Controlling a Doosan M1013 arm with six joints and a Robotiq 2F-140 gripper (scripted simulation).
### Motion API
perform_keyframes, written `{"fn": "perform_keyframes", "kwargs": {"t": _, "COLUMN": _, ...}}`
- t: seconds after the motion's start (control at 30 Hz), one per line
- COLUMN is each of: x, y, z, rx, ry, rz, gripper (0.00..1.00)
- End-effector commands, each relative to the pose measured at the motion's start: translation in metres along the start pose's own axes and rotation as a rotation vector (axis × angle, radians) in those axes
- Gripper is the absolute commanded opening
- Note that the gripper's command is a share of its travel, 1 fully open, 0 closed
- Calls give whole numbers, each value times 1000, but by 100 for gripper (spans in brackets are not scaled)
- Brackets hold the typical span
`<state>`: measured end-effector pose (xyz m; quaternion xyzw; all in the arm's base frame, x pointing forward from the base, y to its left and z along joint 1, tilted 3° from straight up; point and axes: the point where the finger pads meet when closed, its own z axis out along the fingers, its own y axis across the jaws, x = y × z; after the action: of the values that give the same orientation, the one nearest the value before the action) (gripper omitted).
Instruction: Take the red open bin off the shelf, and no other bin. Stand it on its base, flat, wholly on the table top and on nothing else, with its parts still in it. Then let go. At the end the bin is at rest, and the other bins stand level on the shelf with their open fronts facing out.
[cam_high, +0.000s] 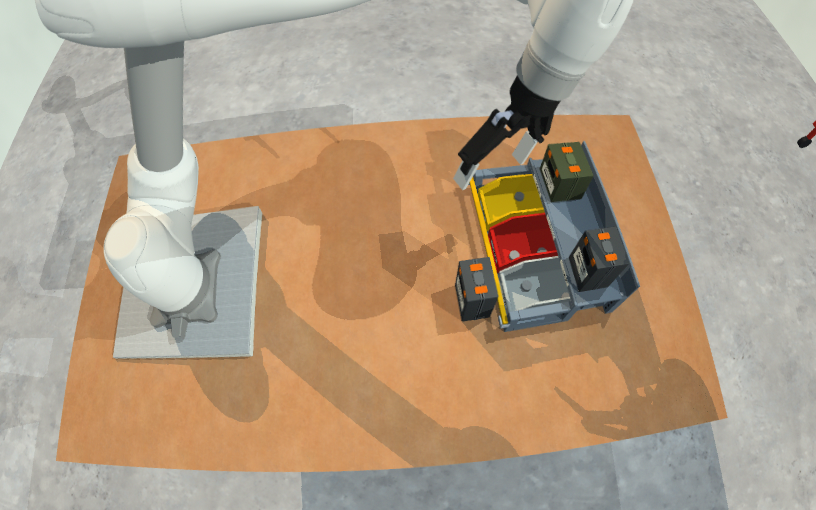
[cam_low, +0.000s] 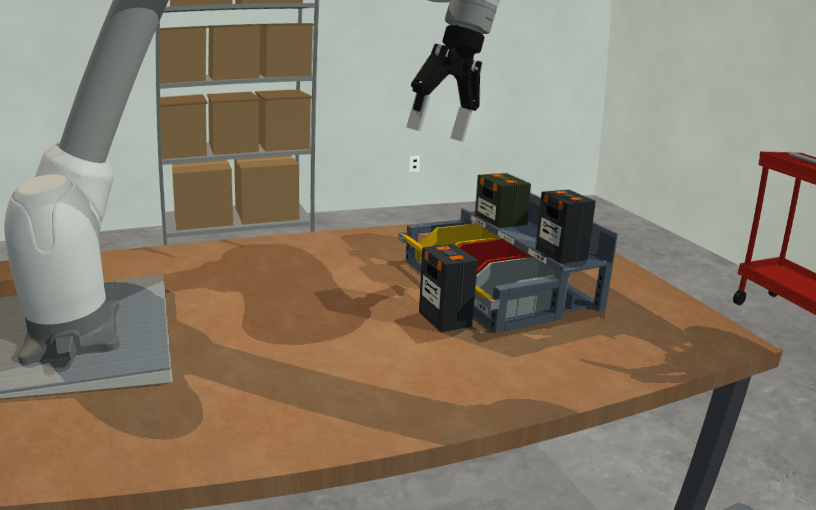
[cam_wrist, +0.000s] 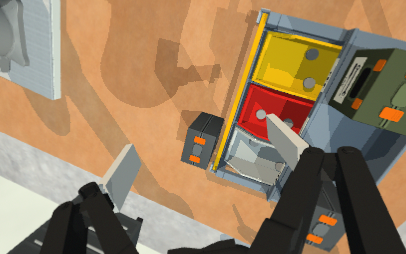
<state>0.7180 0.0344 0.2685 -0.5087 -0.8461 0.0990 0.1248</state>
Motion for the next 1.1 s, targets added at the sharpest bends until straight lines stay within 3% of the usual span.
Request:
{"fn": "perform_keyframes", "kwargs": {"t": 0.0, "x": 0, "y": 0, "z": 0, "rx": 0, "ry": 0, "rz": 0, "gripper": 100}}
{"fn": "perform_keyframes", "kwargs": {"t": 0.07, "x": 0, "y": 0, "z": 0, "rx": 0, "ry": 0, "rz": 0, "gripper": 100}}
{"fn": "perform_keyframes", "kwargs": {"t": 0.1, "x": 0, "y": -3, "z": -10, "rx": -9, "ry": -10, "rz": -50, "gripper": 57}}
{"fn": "perform_keyframes", "kwargs": {"t": 0.23, "x": 2, "y": -13, "z": -48, "rx": -43, "ry": -53, "rz": -251, "gripper": 57}}
{"fn": "perform_keyframes", "kwargs": {"t": 0.63, "x": 2, "y": -13, "z": -48, "rx": -43, "ry": -53, "rz": -251, "gripper": 57}}
{"fn": "perform_keyframes", "kwargs": {"t": 0.8, "x": 5, "y": -25, "z": -97, "rx": -85, "ry": -105, "rz": -502, "gripper": 57}}
{"fn": "perform_keyframes", "kwargs": {"t": 1.07, "x": 5, "y": -25, "z": -97, "rx": -85, "ry": -105, "rz": -502, "gripper": 57}}
